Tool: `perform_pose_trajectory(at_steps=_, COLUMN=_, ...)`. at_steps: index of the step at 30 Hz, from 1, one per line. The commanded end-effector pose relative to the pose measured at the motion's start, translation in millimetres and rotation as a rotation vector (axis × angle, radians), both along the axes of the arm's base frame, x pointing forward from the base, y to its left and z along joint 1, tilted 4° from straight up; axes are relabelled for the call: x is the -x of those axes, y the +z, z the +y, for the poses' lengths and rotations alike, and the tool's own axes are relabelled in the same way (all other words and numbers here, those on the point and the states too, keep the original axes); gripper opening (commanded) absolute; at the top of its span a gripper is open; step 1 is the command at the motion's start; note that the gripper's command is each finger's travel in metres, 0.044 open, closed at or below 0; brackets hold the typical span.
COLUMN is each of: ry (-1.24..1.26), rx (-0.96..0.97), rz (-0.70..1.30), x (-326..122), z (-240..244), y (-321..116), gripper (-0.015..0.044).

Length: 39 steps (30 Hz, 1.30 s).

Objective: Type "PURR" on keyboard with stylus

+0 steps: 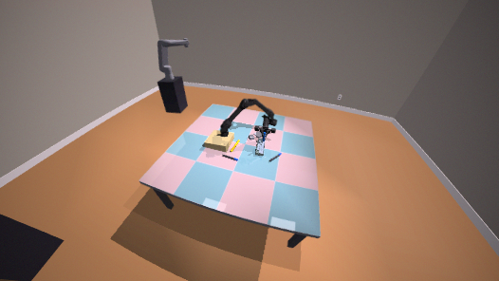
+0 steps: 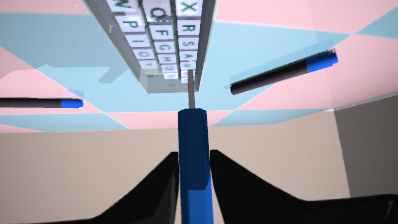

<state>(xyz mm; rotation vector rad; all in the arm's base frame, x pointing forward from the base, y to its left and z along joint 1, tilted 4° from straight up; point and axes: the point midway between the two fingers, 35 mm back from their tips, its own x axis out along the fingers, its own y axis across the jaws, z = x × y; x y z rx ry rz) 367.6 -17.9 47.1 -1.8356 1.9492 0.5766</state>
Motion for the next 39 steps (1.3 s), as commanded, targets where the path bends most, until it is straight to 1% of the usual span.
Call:
perform_pose_trajectory(at_steps=1, ry=0.0, rx=0.0, rz=0.004, x=0, z=0, y=-2, gripper=0.0)
perform_pose_trajectory(at_steps=5, ry=0.001, rx=0.0, rz=0.008, x=0, z=1, y=-15, gripper=0.0)
perform_pose_trajectory(at_steps=10, ry=0.001, rx=0.0, rz=0.008, x=0, z=1, y=-15, gripper=0.0)
perform_pose_trajectory(at_steps=13, ry=0.001, rx=0.0, rz=0.008, x=0, z=1, y=-17, gripper=0.0079)
perform_pose_trajectory(at_steps=14, ry=0.001, rx=0.0, rz=0.008, x=0, z=1, y=-18, gripper=0.0081)
perform_pose_trajectory(at_steps=39, ry=0.001, rx=0.0, rz=0.008, x=0, z=2, y=-28, gripper=0.0081)
